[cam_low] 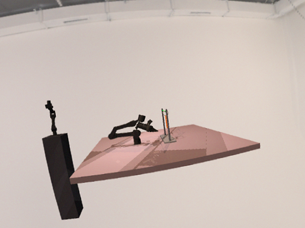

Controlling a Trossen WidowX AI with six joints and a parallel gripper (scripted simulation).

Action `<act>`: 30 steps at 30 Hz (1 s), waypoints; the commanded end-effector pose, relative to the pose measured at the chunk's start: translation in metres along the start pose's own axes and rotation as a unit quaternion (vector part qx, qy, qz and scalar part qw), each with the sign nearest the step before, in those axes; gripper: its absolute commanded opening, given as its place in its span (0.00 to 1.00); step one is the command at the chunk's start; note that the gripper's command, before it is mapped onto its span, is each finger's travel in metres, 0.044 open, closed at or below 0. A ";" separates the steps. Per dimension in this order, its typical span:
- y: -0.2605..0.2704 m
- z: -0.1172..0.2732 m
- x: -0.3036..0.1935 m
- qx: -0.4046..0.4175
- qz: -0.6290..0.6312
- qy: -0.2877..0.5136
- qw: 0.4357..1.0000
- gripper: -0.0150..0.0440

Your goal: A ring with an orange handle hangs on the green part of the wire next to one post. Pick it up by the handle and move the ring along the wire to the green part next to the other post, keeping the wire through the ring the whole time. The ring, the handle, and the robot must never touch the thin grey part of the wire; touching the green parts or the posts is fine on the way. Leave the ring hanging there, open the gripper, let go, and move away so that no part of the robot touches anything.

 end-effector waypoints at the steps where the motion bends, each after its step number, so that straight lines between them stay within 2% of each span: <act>1: -0.003 0.003 0.003 -0.020 0.013 -0.011 1.000 0.53; 6: -0.003 0.001 0.004 -0.015 0.008 -0.013 1.000 0.53; 25: -0.026 -0.032 0.034 0.123 -0.055 -0.099 0.986 0.53; 30: -0.027 -0.032 0.034 0.128 -0.055 -0.102 0.985 0.53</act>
Point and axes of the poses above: the point midway between the two fingers, 35 mm back from their tips, its own z axis back along the fingers, its own y axis across the jaws, x = y × z, the point moved 10 cm from there along z, back along the fingers, and after that the axes turned 13 degrees about -z, right-handed, at the moved point
